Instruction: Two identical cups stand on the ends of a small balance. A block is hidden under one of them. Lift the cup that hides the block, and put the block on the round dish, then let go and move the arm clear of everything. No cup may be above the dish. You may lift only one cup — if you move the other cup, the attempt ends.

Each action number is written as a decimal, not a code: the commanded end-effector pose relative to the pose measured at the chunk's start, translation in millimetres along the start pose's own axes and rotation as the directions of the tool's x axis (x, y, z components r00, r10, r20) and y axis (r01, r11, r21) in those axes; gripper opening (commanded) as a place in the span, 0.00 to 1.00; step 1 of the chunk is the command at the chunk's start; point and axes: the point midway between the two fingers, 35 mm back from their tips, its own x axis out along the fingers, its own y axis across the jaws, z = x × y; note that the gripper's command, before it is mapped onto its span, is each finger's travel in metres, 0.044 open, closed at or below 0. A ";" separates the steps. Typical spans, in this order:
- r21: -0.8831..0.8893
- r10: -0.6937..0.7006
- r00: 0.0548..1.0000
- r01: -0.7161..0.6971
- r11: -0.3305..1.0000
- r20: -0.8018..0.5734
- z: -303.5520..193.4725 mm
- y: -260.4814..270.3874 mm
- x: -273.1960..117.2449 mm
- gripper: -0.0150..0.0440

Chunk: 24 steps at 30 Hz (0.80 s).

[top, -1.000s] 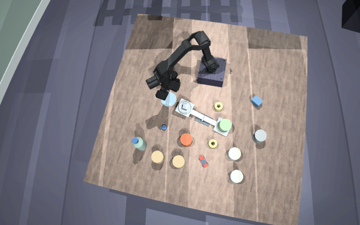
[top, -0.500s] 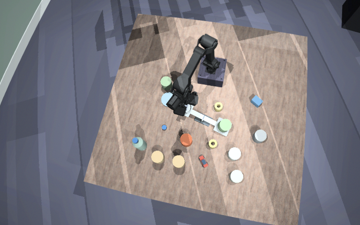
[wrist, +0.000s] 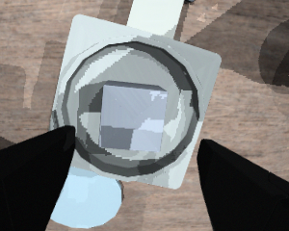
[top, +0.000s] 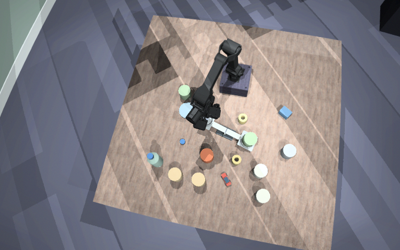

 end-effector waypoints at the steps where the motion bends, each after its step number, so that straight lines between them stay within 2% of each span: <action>1: 0.007 0.011 1.000 -0.011 1.000 0.003 0.8 2.4 9.6 0.69; 19: 0.007 0.012 1.000 -0.012 1.000 0.003 1.1 3.3 36.2 0.69; 23: 0.007 0.012 1.000 -0.012 1.000 0.003 1.1 3.3 36.2 0.52; 24: 0.007 0.012 1.000 -0.012 1.000 0.003 1.1 3.3 36.2 0.51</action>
